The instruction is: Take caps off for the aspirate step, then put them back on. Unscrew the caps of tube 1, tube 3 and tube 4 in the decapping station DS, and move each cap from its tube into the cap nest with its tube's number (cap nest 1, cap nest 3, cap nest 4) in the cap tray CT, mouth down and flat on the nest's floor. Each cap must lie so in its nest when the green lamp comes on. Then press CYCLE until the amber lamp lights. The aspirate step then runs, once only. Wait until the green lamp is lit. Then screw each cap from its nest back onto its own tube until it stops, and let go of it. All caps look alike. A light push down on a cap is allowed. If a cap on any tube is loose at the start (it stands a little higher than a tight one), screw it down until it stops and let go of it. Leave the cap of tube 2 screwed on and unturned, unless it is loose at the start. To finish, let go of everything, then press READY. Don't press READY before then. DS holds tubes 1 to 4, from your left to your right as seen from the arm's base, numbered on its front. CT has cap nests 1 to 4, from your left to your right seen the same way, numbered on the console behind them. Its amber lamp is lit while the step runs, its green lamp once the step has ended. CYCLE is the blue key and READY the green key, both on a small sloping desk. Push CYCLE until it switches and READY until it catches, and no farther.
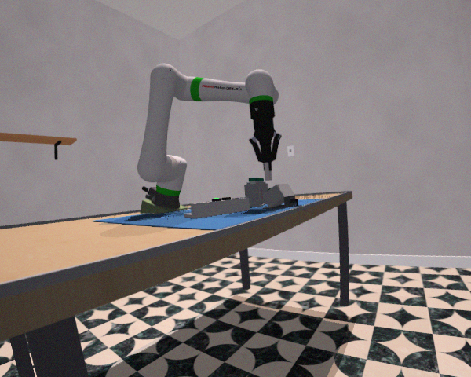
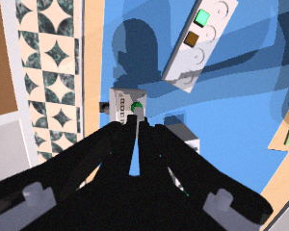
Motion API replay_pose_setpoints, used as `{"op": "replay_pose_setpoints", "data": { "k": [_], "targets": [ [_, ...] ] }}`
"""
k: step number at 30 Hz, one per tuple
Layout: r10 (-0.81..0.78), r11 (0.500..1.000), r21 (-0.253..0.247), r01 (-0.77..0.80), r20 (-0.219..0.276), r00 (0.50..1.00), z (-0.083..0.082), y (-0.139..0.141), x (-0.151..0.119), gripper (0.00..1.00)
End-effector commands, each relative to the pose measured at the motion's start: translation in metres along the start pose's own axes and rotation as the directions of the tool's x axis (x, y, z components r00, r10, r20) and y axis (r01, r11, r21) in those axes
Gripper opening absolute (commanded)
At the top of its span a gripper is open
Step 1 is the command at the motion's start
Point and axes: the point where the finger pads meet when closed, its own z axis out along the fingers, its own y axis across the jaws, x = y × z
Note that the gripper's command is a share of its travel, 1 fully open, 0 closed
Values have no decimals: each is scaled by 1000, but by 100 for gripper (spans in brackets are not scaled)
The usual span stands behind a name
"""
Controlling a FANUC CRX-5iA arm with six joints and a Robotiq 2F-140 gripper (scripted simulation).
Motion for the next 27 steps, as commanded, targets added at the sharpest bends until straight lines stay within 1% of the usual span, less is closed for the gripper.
{"op": "replay_pose_setpoints", "data": {
  "k": [1, 4, 10, 21, 27],
  "targets": [
    [-1, 1000, -1, 1, 2, 1000, 3, -3, 3, 0],
    [-1, 1000, -1, 1, 2, 1000, 3, -3, 3, 0],
    [-1, 1000, -1, 1, 2, 1000, 21, -3, 3, 0],
    [-1, 1000, -1, 1, 2, 1000, 21, -3, 3, 0],
    [-1, 1000, -1, 1, 2, 1000, 25, -3, 3, 0]
  ]
}}
